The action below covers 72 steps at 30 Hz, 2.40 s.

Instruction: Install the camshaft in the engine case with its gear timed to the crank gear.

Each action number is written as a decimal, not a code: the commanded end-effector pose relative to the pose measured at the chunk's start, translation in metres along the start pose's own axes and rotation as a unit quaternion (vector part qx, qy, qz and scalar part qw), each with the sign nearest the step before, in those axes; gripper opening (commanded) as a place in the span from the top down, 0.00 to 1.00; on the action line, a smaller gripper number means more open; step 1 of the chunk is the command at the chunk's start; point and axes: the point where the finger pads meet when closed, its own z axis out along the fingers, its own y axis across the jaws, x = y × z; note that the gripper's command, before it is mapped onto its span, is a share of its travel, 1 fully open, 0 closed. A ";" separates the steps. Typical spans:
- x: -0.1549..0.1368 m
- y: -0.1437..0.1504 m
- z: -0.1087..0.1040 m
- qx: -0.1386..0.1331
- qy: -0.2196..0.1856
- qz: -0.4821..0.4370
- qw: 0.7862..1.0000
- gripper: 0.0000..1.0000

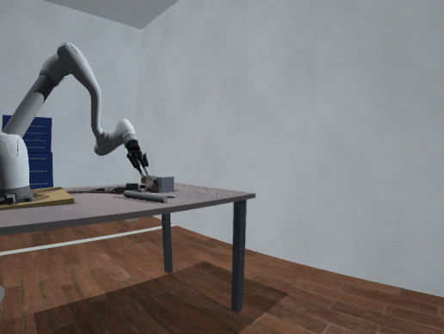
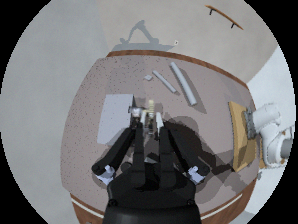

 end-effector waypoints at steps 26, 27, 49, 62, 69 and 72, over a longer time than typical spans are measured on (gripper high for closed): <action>0.000 0.000 -0.036 0.000 0.000 0.000 1.000 0.81; 0.000 0.000 -0.036 0.000 0.000 0.000 1.000 0.81; 0.028 0.000 -0.066 0.000 0.000 0.000 1.000 0.81; 0.041 0.000 -0.080 0.000 0.000 0.000 1.000 0.81; 0.041 0.000 -0.080 0.000 0.000 0.000 1.000 0.81; 0.041 0.000 -0.080 0.000 0.000 0.000 1.000 0.81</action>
